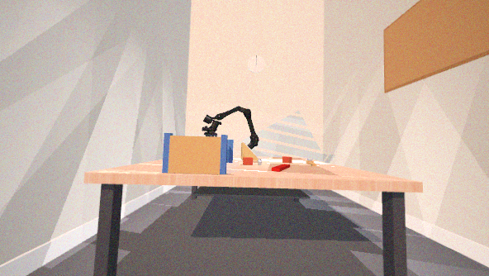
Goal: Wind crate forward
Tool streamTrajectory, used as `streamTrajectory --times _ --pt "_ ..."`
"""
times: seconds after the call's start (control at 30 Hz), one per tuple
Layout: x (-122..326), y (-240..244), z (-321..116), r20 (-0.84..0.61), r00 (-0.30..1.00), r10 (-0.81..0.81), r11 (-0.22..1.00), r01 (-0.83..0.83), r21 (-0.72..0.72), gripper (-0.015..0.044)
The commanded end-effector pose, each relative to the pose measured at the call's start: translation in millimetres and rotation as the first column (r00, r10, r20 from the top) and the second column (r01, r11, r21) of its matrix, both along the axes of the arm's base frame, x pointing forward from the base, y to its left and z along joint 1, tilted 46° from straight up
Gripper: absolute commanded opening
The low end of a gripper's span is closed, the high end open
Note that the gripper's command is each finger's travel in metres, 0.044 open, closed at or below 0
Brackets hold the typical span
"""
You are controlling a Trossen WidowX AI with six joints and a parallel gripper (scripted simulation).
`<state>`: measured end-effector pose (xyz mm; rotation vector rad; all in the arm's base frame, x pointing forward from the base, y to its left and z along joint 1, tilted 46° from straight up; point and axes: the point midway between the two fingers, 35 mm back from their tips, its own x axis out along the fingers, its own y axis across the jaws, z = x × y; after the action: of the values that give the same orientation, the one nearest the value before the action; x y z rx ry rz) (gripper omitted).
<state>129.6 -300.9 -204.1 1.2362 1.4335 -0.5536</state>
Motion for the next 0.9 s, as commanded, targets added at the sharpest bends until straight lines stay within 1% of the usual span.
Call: streamTrajectory --times 0.0,0.87 --pt "28 -2 -5 0.047 0.999 0.015 1.0 -0.014 -0.013 0.0" --pt "66 0 -3 0.05 0.999 0.015 1.0 -0.014 -0.012 0.0"
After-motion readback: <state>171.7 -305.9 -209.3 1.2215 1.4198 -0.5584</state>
